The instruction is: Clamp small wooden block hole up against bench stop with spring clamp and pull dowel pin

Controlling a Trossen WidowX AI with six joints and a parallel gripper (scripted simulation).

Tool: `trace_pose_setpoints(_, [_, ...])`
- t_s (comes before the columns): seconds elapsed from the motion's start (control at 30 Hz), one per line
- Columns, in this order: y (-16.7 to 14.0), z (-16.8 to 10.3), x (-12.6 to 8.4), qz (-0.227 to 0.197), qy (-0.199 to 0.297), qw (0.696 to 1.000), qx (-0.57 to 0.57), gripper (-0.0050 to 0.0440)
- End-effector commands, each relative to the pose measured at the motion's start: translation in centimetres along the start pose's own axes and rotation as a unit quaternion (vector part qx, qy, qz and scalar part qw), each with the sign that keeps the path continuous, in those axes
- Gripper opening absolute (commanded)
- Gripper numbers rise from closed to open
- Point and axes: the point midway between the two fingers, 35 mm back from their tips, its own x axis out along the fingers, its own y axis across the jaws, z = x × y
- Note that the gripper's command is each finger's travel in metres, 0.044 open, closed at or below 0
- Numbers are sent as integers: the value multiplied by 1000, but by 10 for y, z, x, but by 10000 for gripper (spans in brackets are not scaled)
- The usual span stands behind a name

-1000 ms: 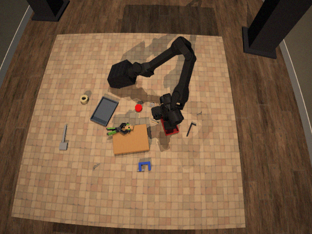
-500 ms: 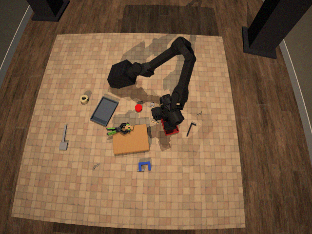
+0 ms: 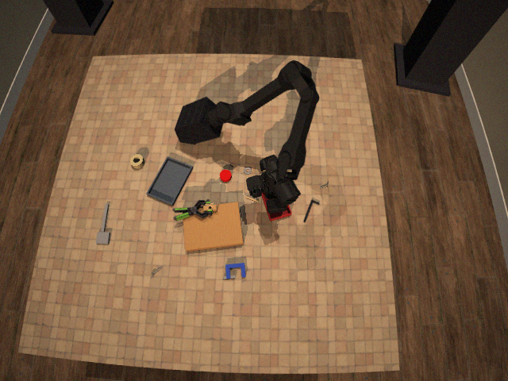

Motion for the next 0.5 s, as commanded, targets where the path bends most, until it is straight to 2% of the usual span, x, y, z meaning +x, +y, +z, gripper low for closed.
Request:
trace_pose_setpoints(0.0, [-1, 1, 4, -1, -2, 1000, 2, 0])
trace_pose_setpoints(0.47, [-1, 1, 10, -1, -2, 1000, 2, 0])
